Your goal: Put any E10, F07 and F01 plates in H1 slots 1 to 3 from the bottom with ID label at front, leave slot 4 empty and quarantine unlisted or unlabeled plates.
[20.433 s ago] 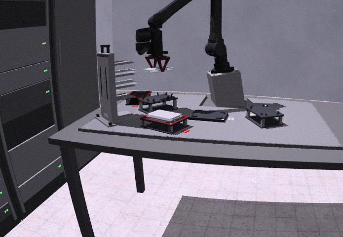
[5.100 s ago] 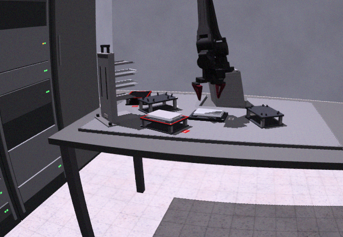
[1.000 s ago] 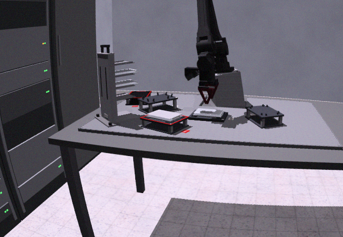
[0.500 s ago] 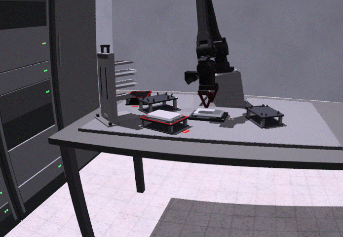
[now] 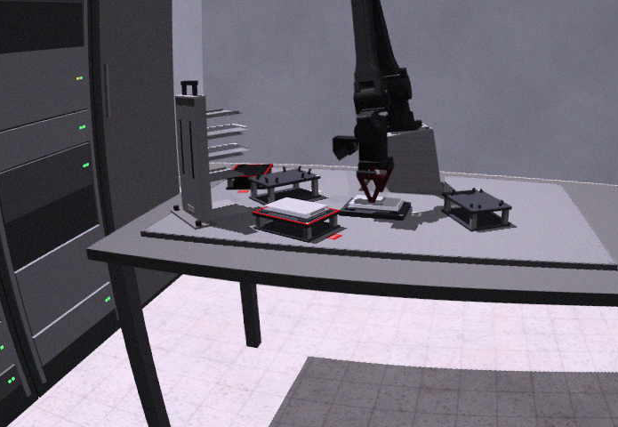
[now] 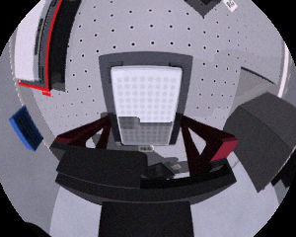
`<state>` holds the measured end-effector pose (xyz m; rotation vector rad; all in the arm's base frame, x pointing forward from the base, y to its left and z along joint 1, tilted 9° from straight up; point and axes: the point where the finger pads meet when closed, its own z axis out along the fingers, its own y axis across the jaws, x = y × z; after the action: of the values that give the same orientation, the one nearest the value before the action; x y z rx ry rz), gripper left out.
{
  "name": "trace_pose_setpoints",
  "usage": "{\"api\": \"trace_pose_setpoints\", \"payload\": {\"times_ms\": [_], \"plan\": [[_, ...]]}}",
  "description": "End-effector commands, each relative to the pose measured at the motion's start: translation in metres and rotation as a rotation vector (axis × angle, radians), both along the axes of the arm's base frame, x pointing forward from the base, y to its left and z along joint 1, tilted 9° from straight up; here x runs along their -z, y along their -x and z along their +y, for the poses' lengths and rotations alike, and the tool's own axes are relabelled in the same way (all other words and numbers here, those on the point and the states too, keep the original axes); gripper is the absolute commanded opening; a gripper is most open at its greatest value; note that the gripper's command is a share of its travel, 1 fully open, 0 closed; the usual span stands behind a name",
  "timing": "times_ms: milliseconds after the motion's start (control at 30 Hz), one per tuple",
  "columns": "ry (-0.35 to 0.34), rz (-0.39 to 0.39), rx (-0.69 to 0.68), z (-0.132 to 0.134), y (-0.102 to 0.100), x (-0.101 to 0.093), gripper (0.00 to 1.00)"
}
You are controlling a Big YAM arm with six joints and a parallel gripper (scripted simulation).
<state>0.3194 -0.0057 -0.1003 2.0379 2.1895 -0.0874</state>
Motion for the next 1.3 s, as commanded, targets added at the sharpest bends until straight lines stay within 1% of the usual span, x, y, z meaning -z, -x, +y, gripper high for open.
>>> {"api": "trace_pose_setpoints", "payload": {"times_ms": [0, 67, 467, 533, 567, 633, 733, 767, 1267], "plan": [[-0.001, -0.037, -0.011, 0.002, -0.007, -0.007, 1.0], [0.001, -0.007, -0.012, 0.0, -0.001, 0.005, 1.0], [0.0, -0.016, -0.001, -0.006, -0.007, 0.019, 1.0], [0.0, -0.016, -0.001, -0.006, -0.007, 0.019, 1.0], [-0.002, -0.051, -0.008, -0.002, -0.016, 0.01, 1.0], [0.0, -0.019, -0.01, -0.003, -0.01, 0.023, 1.0], [0.0, -0.024, -0.003, -0.003, -0.01, 0.019, 1.0], [0.0, -0.024, -0.003, -0.003, -0.01, 0.019, 0.86], [0.0, -0.024, -0.003, -0.003, -0.01, 0.019, 0.86]]}}
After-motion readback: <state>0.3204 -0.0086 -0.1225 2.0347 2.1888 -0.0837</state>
